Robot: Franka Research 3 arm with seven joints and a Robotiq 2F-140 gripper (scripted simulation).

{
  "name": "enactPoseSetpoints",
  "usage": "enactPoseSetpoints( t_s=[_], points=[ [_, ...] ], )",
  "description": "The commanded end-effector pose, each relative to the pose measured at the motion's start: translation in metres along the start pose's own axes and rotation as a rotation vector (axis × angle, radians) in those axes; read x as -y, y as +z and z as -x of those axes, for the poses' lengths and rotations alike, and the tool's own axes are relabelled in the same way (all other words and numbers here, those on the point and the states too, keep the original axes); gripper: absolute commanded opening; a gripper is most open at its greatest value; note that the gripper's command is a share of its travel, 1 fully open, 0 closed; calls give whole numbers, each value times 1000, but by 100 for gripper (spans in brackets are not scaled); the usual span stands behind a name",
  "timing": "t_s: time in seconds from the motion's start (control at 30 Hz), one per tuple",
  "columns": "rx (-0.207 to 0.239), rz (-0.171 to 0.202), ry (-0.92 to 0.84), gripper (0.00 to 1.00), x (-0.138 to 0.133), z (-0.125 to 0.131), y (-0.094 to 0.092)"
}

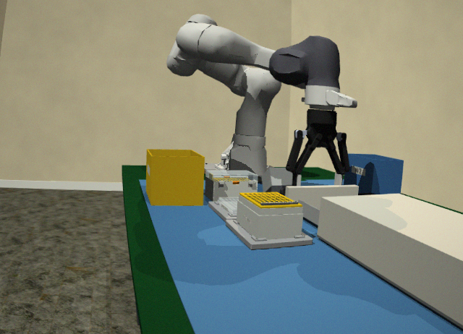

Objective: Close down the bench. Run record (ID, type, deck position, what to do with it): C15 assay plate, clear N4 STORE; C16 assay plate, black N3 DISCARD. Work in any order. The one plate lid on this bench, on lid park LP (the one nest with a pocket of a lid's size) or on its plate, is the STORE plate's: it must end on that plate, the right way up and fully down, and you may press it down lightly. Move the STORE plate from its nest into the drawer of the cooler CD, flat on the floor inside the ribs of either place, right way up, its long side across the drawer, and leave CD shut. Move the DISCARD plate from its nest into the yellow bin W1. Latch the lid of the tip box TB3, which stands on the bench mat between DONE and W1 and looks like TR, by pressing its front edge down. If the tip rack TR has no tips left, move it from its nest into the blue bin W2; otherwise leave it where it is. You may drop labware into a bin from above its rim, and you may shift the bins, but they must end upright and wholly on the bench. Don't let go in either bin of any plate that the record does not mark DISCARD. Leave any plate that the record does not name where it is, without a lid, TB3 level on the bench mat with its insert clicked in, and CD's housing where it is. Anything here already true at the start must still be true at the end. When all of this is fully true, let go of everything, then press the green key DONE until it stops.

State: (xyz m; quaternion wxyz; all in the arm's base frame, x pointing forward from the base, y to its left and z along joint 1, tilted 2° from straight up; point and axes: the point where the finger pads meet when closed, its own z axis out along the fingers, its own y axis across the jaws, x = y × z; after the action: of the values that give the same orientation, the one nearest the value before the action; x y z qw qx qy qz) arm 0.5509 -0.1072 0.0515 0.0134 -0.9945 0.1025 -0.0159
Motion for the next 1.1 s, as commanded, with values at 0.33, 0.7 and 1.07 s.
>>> enactPoseSetpoints(
  t_s=[0.33,0.7,1.07],
  points=[
    [3,3,1,87,0,2,1],
    [3,3,1,87,0,2,1],
    [3,3,1,87,0,2,-13]
  ],
)
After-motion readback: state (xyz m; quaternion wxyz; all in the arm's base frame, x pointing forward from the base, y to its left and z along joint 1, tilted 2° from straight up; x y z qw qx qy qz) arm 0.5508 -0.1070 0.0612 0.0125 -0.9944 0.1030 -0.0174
